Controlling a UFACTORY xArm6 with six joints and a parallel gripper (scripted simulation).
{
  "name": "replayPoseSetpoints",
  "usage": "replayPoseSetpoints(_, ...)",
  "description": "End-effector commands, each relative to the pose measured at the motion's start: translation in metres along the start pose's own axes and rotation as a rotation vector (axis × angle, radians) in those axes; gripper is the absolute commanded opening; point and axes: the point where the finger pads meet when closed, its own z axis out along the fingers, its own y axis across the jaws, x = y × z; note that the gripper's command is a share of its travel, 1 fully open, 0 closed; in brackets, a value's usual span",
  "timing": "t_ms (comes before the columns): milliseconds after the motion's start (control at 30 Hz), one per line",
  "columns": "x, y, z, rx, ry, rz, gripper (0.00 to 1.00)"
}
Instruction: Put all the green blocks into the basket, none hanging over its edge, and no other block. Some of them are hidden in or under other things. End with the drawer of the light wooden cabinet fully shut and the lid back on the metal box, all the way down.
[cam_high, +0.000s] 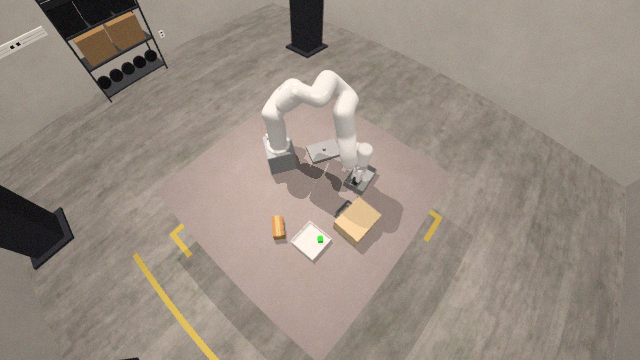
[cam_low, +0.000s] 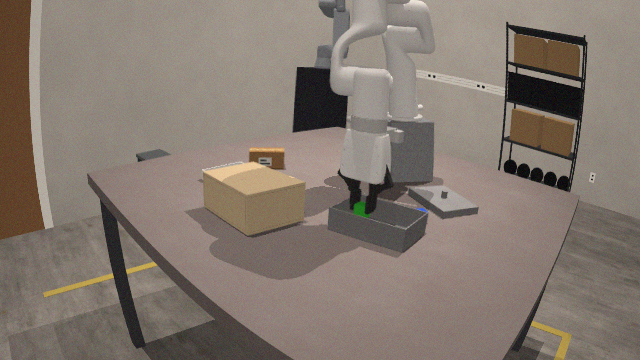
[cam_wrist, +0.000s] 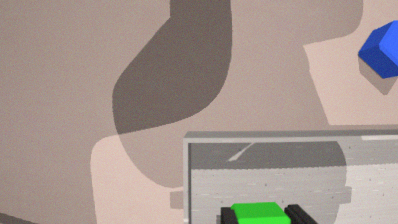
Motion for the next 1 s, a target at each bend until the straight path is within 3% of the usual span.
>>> replayPoseSetpoints(0, -0.001, 0.0, -0.012, -0.001, -0.002, 0.0, 0.0)
replayPoseSetpoints(433, -0.001, 0.0, -0.068, -0.001, -0.002, 0.0, 0.0)
replayPoseSetpoints(967, -0.001, 0.0, -0.121, -0.001, -0.002, 0.0, 0.0)
